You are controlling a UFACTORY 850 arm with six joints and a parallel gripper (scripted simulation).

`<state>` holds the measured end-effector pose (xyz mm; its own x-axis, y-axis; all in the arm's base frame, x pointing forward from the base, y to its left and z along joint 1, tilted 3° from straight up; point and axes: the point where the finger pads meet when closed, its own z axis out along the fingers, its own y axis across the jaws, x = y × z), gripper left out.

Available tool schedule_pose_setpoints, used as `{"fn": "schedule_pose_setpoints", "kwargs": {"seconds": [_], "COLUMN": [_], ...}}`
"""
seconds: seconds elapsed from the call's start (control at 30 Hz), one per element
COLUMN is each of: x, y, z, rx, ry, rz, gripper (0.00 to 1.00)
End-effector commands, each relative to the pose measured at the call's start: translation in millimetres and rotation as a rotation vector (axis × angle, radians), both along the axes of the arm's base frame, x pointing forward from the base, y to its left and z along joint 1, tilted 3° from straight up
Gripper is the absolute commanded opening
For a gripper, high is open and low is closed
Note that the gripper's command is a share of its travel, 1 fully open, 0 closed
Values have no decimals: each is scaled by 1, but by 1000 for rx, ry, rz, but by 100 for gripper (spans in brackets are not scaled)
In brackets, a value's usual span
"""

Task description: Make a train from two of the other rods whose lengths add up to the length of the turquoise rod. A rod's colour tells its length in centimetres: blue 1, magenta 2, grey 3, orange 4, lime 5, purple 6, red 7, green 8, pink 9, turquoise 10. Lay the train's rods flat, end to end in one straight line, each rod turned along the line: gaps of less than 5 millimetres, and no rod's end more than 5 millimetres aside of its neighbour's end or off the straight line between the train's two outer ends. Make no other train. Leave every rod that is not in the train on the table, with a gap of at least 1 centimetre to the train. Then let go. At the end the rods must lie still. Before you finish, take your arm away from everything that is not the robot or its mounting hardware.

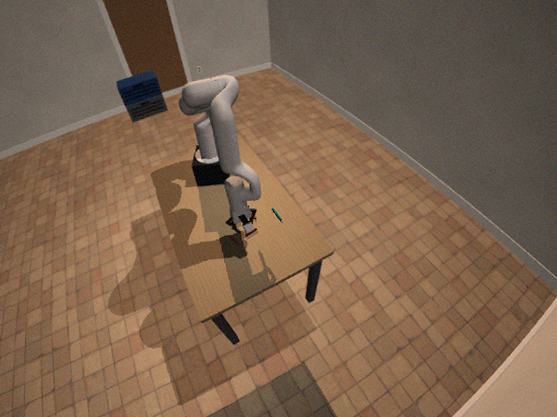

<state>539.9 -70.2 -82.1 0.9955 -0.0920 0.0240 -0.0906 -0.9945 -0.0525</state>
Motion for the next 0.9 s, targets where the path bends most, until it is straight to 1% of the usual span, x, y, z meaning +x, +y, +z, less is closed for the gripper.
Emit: {"fn": "schedule_pose_setpoints", "kwargs": {"seconds": [0.0,0.5,0.57,0.67,0.73,0.8,0.87], "x": [1,1,-1,-5,-5,-9,-11], "y": [0,1,3,10,10,16,19], "z": [1,1,1,1,1,2,2], "rx": [0,0,-1,-3,-3,-5,-7], "ry": [-2,-3,-5,-11,-11,-16,-19], "rz": [0,13,51,165,165,272,318], "gripper": [100,100,100,100,100,100,100]}}
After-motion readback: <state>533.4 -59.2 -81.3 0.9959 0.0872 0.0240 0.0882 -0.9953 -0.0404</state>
